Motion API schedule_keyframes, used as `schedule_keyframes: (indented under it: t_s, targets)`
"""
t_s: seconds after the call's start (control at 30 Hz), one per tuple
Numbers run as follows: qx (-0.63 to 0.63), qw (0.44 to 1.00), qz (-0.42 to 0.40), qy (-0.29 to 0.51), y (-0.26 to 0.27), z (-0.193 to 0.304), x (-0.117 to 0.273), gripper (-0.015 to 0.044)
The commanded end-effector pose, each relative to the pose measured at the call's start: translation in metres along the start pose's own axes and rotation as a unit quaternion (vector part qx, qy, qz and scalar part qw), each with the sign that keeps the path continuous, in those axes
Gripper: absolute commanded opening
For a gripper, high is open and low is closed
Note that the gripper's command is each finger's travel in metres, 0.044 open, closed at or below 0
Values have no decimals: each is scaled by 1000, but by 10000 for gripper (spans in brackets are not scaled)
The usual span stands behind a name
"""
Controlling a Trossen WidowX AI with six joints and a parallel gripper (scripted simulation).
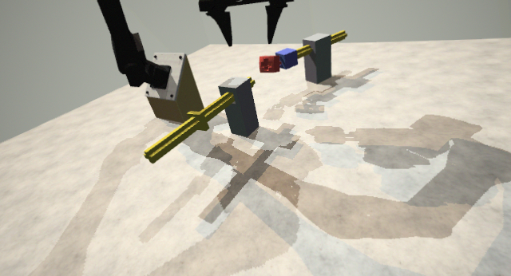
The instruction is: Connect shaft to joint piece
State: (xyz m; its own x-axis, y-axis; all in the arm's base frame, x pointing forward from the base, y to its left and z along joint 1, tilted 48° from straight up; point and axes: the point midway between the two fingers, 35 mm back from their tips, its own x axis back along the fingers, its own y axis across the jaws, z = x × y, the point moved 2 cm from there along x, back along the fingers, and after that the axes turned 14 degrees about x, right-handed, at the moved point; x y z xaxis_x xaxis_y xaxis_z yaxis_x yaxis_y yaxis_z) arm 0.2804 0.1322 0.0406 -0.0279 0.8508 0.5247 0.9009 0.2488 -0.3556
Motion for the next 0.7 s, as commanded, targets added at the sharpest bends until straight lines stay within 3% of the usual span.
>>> schedule_keyframes:
  t_s: [0.0, 0.2, 0.67]
  targets:
    - [-44, 999, 0, -9, 1, 0, -1, 440]
    - [-46, 999, 0, -9, 1, 1, -4, 440]
    - [-47, 999, 0, -10, 7, 13, -72, 440]
